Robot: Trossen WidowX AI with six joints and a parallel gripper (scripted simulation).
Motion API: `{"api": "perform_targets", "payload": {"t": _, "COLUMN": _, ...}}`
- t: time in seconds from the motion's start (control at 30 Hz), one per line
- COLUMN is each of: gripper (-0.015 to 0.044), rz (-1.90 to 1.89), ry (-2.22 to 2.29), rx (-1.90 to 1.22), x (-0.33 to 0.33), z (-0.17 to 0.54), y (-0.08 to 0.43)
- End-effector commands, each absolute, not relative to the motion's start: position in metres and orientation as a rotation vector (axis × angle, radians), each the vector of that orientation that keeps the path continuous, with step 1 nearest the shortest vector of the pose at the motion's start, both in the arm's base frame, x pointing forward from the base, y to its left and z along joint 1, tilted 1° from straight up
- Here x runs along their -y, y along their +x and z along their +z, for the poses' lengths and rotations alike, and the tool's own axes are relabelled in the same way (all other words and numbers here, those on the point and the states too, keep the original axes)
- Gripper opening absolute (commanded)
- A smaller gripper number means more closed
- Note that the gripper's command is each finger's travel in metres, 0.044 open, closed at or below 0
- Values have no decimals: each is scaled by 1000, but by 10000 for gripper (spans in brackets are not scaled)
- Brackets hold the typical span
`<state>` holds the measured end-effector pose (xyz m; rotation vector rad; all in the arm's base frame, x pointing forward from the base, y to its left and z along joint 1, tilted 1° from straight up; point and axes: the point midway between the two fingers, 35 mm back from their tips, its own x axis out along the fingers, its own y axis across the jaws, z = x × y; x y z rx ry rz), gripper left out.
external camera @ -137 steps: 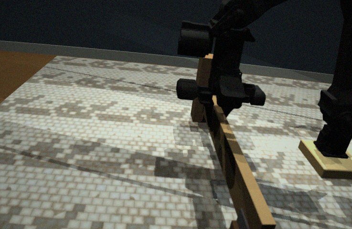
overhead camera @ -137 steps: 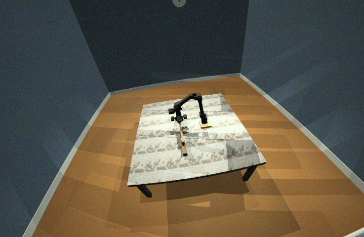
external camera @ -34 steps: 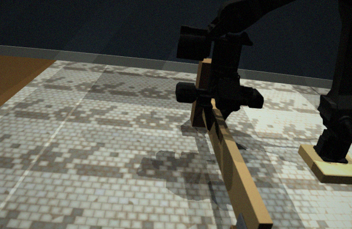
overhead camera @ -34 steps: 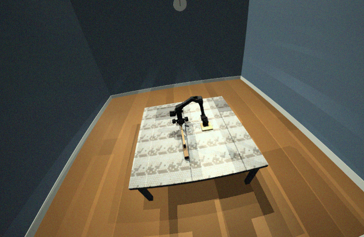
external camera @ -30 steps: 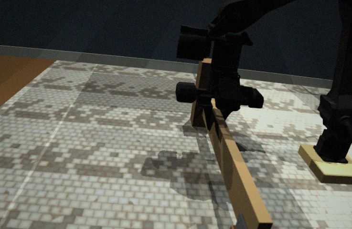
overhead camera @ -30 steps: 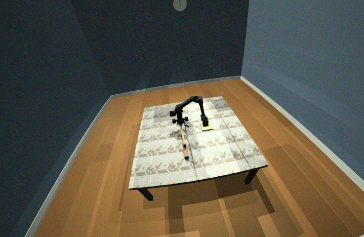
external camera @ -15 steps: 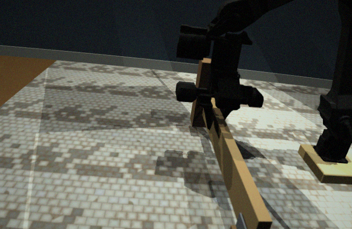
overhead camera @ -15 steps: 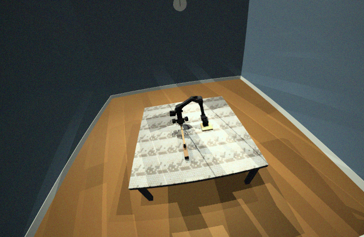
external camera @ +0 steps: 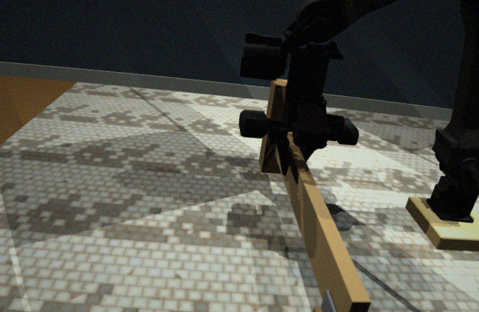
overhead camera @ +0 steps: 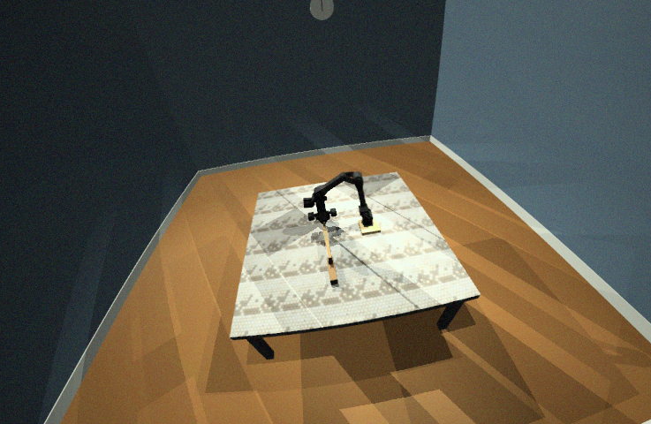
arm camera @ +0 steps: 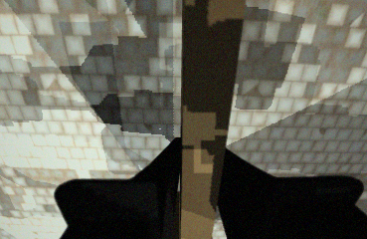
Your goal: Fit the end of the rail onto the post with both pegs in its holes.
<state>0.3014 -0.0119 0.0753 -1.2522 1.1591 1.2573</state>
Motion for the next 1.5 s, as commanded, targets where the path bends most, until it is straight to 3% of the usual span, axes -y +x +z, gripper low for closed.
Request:
{"api": "perform_targets", "payload": {"t": 0.0, "gripper": 0, "rz": 1245, "ry": -1262, "rx": -1155, "x": 12, "z": 79, "y": 304}}
{"api": "perform_targets", "payload": {"t": 1.47, "gripper": 0, "rz": 1245, "ry": -1262, "rx": -1155, "x": 12, "z": 75, "y": 303}}
